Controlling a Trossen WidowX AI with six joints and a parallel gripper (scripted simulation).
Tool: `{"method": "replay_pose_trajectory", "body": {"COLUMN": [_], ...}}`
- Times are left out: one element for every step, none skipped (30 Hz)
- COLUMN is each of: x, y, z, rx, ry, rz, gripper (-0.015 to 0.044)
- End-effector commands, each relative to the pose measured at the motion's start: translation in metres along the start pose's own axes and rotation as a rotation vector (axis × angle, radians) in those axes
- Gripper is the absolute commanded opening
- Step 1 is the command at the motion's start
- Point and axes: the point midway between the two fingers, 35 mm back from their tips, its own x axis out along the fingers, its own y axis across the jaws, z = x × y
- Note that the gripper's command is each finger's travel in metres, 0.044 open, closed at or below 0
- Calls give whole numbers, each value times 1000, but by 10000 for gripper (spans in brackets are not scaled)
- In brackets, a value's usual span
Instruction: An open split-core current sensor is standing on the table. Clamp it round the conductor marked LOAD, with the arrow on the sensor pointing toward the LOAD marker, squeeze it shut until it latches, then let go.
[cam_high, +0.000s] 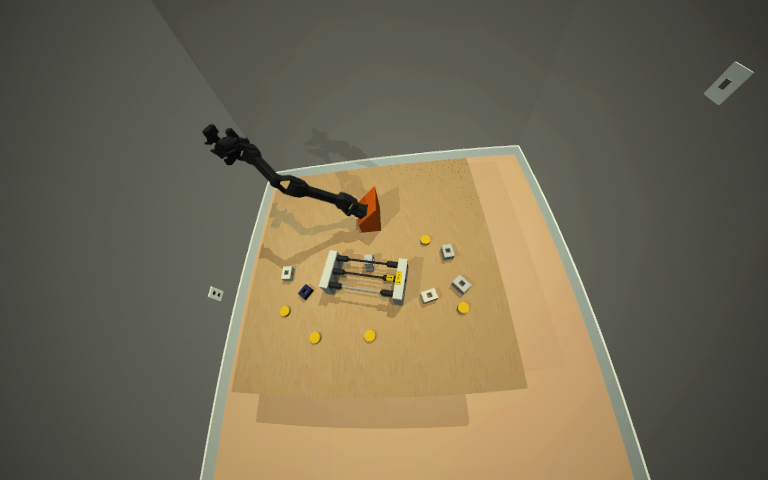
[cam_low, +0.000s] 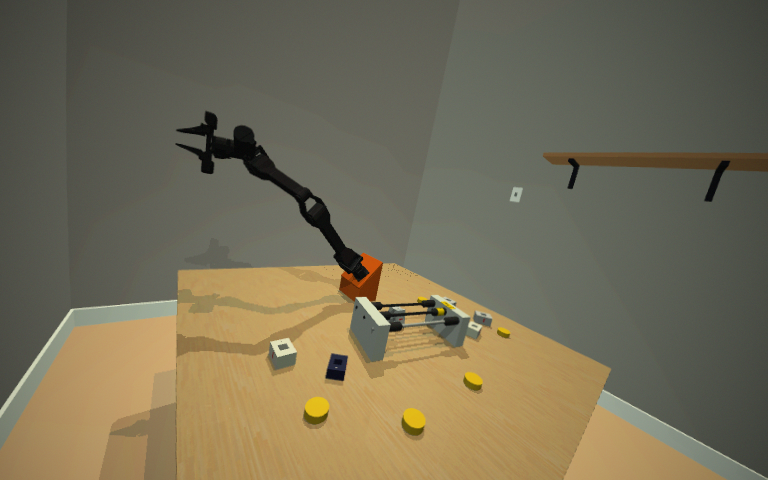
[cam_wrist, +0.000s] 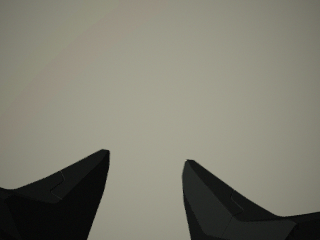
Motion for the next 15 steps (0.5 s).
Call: {"method": "replay_pose_trajectory", "body": {"x": [0, 2, 4, 6, 8, 10, 11, 13, 14, 15, 15, 16, 16, 15, 15], "y": [-1, -5, -11, -19, -27, -36, -44, -52, -61, -70, -78, -87, -96, -105, -114], "z": [0, -2, -4, -8, -11, -15, -20, -24, -29, -35, -40, -46, -52, -59, -66], "rx": [-1, -4, -10, -17, -24, -31, -38, -46, -54, -62, -67, -72, -78, -84, -90], "ry": [3, 11, 26, 42, 59, 76, 93, 110, 127, 144, 161, 178, 195, 213, 231], "rz": [-1, -3, -6, -11, -15, -20, -25, -30, -35, -40, -46, -51, -58, -64, -70], "gripper": [215, 241, 267, 293, 320, 346, 372, 398, 425, 440, 440, 440, 440, 440, 440]}}
